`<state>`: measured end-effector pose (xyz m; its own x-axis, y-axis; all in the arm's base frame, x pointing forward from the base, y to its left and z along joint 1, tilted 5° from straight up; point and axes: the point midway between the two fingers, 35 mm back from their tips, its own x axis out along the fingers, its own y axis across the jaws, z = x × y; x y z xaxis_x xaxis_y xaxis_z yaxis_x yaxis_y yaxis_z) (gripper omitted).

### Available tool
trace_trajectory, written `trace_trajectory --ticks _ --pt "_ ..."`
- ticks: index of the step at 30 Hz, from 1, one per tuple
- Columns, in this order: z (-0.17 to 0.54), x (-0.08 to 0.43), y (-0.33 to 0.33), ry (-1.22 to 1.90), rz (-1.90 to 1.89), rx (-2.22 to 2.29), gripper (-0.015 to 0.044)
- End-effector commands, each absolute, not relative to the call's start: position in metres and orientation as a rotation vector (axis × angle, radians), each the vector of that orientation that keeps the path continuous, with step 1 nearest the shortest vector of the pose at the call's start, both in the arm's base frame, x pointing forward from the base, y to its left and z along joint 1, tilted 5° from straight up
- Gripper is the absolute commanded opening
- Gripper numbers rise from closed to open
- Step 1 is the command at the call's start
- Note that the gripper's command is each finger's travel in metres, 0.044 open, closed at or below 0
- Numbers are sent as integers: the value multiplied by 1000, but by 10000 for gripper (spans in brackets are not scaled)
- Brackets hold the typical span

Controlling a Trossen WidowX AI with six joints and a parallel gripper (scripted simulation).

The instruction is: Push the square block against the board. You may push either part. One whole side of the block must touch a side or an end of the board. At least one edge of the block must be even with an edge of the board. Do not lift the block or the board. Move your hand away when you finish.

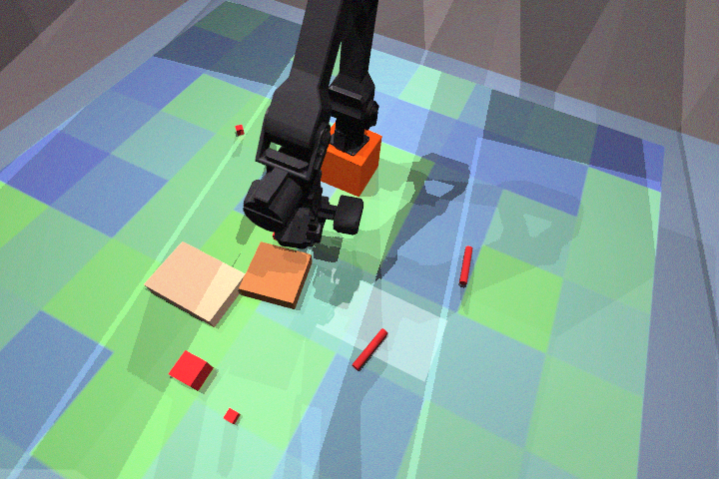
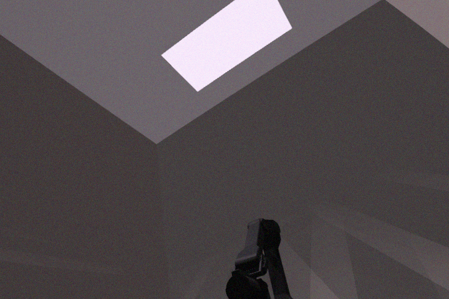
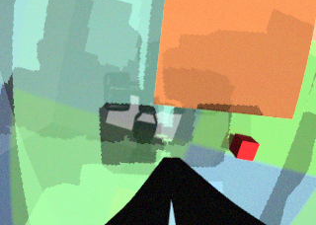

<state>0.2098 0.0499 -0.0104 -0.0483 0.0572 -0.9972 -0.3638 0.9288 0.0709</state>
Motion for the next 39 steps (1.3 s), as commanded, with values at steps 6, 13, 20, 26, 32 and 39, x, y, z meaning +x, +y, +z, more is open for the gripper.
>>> trace_trajectory --ticks 6,13,20,26,32,39 --pt "-21 206 48 1595 294 -197 0" --pt "-67 202 50 1596 294 -197 0" --pt "-67 204 50 1596 294 -197 0" --pt "-67 208 52 1596 294 -197 0" --pt "-66 213 53 1595 294 -197 0" --pt "-66 218 54 1595 294 -197 0"
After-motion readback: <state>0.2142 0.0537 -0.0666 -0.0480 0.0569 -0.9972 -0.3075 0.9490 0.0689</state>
